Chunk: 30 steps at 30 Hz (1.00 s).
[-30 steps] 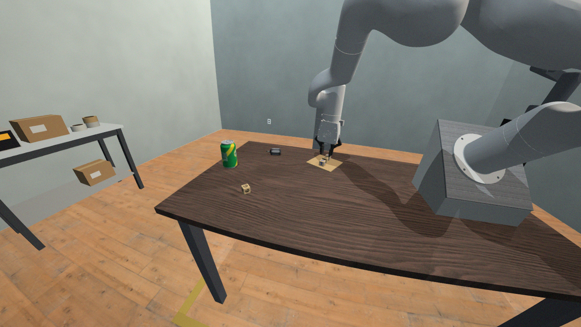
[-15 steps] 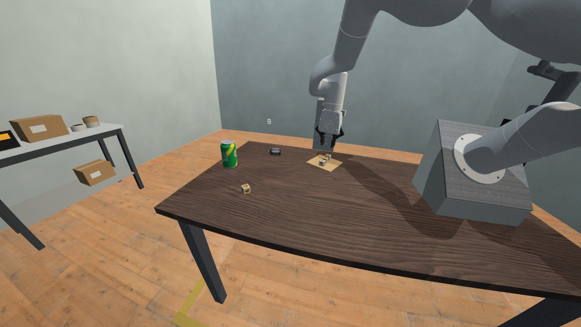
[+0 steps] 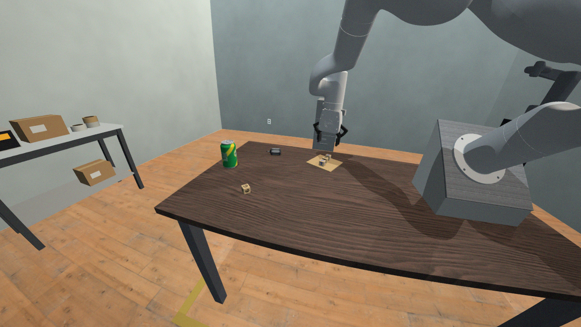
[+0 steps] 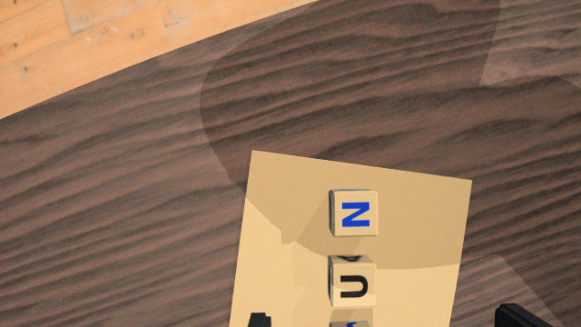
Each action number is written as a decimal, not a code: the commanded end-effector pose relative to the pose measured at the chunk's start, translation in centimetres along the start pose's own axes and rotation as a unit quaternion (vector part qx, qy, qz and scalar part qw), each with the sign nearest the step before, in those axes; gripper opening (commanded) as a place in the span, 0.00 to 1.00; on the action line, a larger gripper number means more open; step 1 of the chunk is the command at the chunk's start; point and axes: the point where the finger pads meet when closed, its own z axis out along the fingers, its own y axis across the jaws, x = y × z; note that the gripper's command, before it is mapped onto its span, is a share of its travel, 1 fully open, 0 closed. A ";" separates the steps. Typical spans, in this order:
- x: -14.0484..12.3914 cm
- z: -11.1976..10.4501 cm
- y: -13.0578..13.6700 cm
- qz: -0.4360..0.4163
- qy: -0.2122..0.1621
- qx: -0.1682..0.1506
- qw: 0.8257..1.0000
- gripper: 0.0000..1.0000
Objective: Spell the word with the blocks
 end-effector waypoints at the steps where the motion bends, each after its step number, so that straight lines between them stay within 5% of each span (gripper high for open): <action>1: 0.0 -0.1 -0.1 0.000 0.000 0.001 1.000 1.00; 13: 0.0 -0.8 -0.1 0.000 0.000 0.001 1.000 1.00; 30: 0.0 -7.5 -0.1 0.000 0.000 0.001 1.000 1.00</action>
